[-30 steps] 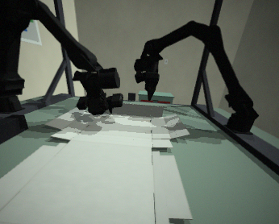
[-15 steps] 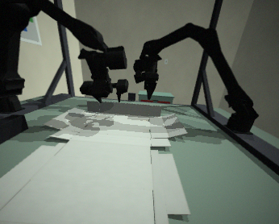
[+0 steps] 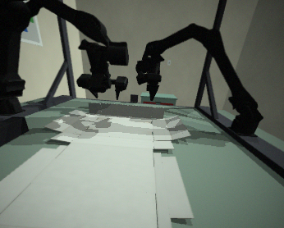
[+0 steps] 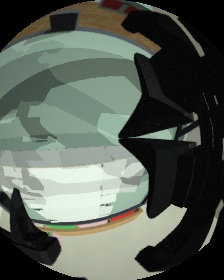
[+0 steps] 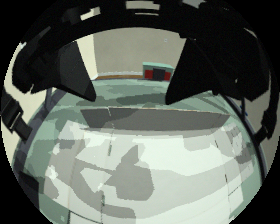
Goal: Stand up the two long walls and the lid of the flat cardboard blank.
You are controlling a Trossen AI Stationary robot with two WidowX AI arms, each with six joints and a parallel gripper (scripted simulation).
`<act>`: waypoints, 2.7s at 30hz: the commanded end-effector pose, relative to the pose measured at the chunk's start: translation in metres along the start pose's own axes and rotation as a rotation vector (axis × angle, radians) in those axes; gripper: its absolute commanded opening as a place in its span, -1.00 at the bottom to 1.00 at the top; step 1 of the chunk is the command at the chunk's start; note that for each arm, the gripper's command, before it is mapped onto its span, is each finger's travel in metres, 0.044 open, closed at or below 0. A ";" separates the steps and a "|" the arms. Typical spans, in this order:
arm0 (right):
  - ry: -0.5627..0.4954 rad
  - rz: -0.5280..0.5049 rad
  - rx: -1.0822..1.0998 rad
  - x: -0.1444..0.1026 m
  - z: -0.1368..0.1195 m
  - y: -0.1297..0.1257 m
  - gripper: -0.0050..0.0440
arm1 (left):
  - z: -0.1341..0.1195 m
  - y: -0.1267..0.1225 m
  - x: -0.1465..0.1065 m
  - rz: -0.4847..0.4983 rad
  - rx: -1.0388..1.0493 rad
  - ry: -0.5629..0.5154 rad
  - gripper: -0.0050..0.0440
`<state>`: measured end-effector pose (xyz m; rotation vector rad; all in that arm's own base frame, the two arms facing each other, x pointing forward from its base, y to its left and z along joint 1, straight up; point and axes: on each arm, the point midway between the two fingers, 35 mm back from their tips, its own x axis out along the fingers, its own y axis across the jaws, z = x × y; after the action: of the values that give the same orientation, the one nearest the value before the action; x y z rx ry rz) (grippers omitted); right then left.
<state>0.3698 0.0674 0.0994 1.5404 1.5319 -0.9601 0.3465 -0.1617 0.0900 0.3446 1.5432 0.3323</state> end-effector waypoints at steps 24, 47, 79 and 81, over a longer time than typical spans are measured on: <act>-0.117 -0.039 -1.047 -0.023 -0.021 -0.051 0.98 | 0.027 0.054 0.016 -0.112 -0.394 -0.002 -0.38; -0.138 -0.218 -2.101 -0.033 -0.026 -0.108 0.98 | 0.032 0.082 0.041 -0.194 -0.746 0.065 -0.38; 0.115 -0.593 -3.477 -0.039 -0.016 -0.183 0.98 | 0.031 0.107 0.073 -0.286 -1.201 0.193 -0.38; 0.151 -0.623 -3.562 -0.039 -0.014 -0.188 0.98 | 0.030 0.109 0.075 -0.292 -1.230 0.203 -0.38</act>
<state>0.1927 0.0662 0.1383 -1.3307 0.9693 1.4669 0.3761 -0.0368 0.0587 -0.8035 1.3295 0.9973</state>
